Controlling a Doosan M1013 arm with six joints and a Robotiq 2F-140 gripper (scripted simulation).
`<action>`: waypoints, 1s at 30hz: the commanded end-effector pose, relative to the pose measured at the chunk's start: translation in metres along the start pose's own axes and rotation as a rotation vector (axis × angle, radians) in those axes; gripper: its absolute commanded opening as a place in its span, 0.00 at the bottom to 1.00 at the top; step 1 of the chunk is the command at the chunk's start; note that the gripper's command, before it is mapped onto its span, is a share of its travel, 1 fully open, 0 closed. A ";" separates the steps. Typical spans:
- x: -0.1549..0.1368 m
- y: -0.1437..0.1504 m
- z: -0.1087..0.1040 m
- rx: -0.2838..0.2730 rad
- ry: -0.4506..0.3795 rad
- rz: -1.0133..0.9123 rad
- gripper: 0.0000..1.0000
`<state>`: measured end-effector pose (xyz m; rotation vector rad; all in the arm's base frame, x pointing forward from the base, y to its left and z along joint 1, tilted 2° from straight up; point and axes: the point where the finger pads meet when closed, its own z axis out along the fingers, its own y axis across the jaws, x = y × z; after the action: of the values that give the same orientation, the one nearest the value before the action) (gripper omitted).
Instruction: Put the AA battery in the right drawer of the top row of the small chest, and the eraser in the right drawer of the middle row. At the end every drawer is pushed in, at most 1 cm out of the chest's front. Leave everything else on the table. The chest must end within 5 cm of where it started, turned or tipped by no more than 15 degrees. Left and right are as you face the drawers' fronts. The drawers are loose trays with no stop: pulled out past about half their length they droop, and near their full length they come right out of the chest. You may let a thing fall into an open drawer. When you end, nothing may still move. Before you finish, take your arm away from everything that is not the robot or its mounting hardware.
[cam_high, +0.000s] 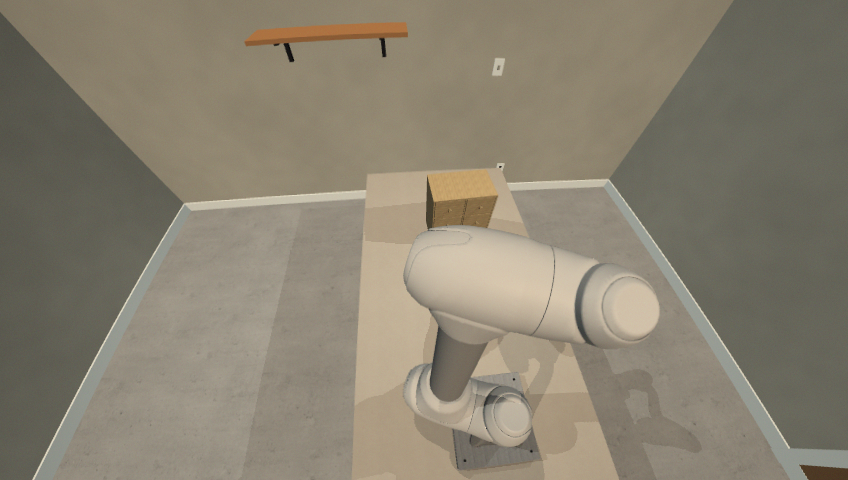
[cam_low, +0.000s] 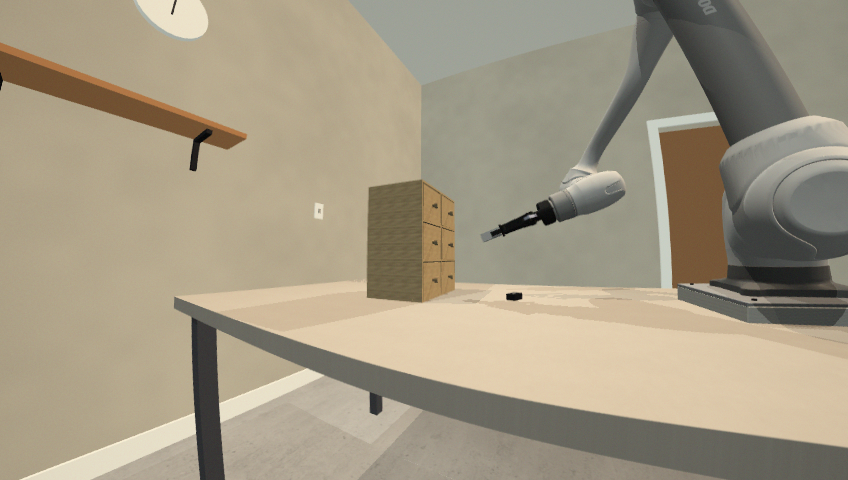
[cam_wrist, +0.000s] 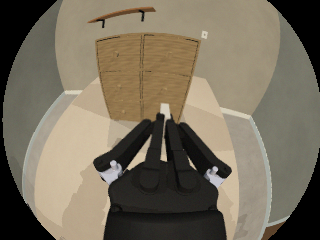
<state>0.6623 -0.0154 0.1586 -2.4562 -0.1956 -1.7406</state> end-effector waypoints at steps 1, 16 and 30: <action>0.001 0.000 -0.005 0.000 0.000 0.000 0.00; 0.002 0.000 -0.008 0.002 -0.035 0.000 0.00; 0.009 0.000 -0.023 0.003 -0.170 0.001 0.00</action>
<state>0.6476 -0.0193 0.1709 -2.5662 -0.2046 -1.6013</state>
